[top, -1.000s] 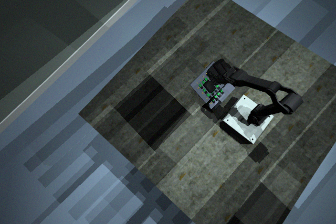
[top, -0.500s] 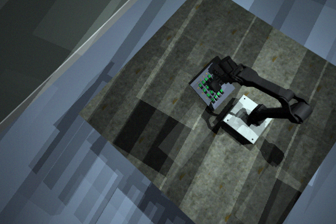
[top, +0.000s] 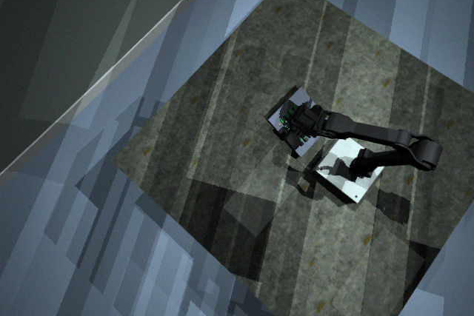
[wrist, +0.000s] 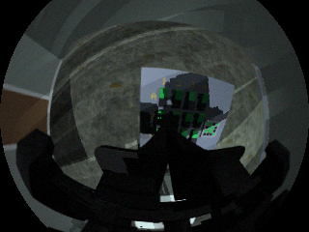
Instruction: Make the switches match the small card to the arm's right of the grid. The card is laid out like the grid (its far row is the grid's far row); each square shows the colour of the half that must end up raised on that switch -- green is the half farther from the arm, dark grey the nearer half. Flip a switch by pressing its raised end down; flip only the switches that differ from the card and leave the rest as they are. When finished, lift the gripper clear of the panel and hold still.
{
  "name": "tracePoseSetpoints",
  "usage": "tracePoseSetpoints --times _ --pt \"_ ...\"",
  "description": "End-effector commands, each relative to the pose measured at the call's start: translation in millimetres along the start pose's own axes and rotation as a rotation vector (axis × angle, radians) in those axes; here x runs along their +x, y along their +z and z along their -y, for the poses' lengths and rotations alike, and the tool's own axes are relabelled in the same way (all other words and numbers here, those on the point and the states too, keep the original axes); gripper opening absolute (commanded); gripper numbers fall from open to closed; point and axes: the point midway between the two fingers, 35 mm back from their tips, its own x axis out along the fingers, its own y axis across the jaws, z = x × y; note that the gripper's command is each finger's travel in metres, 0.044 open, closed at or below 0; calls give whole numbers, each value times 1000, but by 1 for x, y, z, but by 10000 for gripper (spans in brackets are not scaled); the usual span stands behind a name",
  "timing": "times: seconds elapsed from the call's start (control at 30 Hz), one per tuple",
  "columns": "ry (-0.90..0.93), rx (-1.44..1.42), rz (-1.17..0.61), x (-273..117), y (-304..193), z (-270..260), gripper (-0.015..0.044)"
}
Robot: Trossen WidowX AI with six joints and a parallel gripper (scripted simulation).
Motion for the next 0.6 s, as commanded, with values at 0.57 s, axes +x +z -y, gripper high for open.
tracePoseSetpoints --times 0.57 --pt "-11 7 -33 44 -5 0 0"
